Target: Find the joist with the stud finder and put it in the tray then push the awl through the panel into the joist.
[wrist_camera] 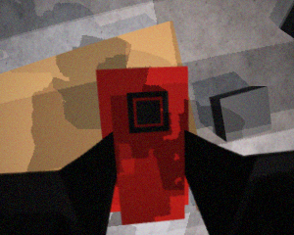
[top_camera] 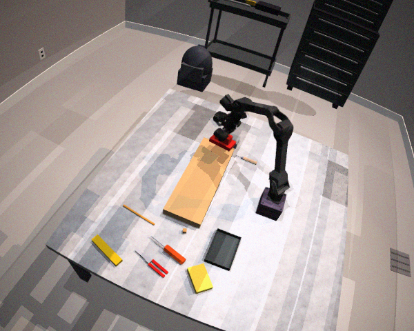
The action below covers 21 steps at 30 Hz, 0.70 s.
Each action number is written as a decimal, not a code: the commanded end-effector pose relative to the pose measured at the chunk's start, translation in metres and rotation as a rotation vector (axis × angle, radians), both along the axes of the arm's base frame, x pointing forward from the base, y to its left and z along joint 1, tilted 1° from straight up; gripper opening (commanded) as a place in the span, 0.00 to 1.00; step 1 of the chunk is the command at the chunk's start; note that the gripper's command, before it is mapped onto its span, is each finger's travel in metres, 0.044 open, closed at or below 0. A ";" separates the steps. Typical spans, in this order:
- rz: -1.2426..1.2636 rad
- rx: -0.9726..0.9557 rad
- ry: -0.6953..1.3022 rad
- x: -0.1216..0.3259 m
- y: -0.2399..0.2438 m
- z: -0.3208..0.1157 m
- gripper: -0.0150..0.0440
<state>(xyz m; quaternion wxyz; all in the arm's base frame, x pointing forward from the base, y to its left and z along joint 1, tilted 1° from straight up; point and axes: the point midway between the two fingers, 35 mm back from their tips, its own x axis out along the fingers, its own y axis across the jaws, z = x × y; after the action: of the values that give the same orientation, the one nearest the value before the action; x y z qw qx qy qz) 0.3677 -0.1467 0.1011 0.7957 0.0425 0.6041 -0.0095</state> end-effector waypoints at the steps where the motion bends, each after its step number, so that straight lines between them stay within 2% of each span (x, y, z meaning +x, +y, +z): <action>1: 0.134 -0.044 -0.044 0.010 -0.001 0.007 0.25; 4: 0.215 -0.070 -0.059 0.013 -0.001 0.008 0.25; 21: 0.217 -0.070 -0.060 0.016 -0.002 -0.020 0.25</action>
<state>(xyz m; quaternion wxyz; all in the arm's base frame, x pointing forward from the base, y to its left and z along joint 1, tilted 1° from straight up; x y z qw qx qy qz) 0.3821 -0.1489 0.0830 0.8072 -0.0473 0.5858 0.0551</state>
